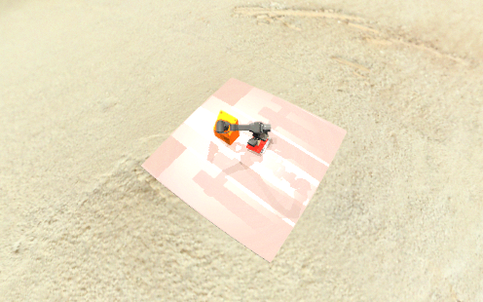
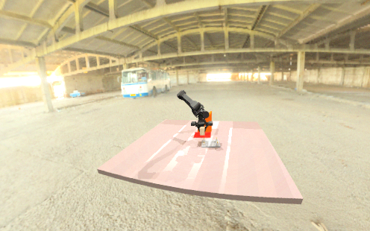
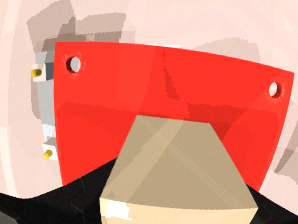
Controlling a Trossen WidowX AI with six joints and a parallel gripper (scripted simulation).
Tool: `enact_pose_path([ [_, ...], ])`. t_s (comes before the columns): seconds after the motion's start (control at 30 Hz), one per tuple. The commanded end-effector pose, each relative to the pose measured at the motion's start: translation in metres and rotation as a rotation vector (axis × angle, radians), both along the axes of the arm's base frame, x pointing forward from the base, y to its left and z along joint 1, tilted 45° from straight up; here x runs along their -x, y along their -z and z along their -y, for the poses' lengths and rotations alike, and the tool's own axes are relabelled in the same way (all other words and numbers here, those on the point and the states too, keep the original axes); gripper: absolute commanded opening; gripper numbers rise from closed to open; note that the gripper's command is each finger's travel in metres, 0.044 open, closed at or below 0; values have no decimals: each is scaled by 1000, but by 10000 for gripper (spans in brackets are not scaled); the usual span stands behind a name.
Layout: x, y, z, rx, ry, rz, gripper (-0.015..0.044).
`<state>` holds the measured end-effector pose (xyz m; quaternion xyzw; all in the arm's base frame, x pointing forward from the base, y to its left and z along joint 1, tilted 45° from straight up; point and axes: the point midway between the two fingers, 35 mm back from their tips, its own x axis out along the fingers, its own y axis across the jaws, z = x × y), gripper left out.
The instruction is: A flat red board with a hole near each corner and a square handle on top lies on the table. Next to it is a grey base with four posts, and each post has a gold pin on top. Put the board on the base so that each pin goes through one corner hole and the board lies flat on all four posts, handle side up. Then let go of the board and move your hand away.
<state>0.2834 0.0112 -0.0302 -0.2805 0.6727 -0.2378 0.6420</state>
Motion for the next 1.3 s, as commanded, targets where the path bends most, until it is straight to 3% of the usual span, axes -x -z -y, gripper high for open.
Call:
enact_pose_path([
  [0.0, 0, 7, -7, -3, -5, -4, 0],
  [0.77, 13, 51, -47, 12, -65, -64, 0],
  [1.27, 13, 50, -45, 15, -69, -68, 0],
])
